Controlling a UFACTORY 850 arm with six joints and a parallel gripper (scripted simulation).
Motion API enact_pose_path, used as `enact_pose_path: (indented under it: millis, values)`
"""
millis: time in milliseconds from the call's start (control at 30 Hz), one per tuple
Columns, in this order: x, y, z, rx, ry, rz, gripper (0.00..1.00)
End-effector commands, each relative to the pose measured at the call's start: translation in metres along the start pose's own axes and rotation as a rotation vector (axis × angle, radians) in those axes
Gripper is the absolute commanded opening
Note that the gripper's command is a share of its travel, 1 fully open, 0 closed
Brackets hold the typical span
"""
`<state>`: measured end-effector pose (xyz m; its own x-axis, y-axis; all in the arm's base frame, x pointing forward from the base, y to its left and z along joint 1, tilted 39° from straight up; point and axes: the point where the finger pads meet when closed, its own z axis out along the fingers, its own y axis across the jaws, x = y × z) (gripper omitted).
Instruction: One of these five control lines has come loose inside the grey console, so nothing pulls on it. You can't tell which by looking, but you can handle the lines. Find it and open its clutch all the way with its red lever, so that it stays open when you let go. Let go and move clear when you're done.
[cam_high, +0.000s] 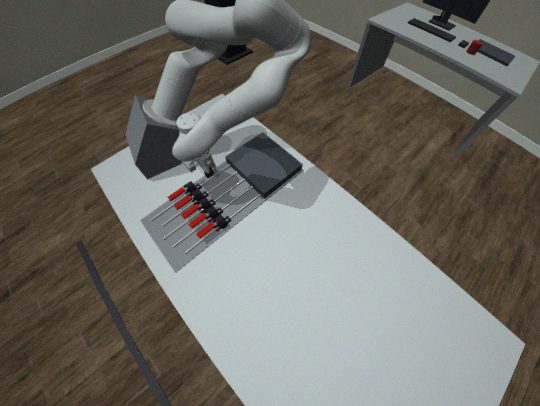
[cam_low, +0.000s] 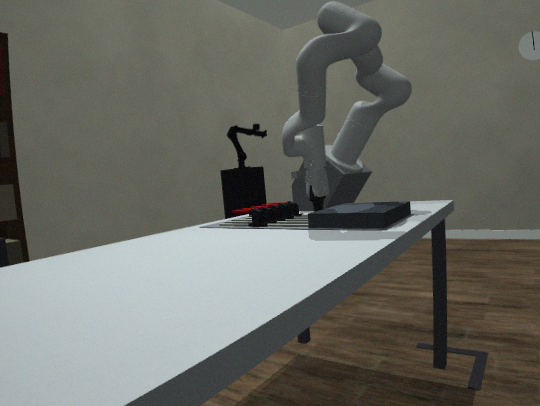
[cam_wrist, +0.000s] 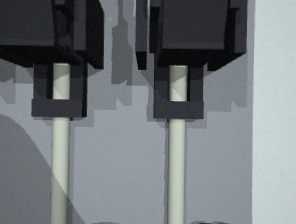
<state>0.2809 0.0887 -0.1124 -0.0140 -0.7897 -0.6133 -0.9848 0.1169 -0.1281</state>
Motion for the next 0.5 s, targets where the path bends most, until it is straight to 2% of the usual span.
enact_pose_path:
  millis: [0, 467]
  values:
    - [0.0001, -0.0002, 0.0002, 0.000, 0.000, 0.000, 0.00]
    - [0.0001, -0.0039, 0.0002, 0.000, 0.000, 0.000, 0.00]
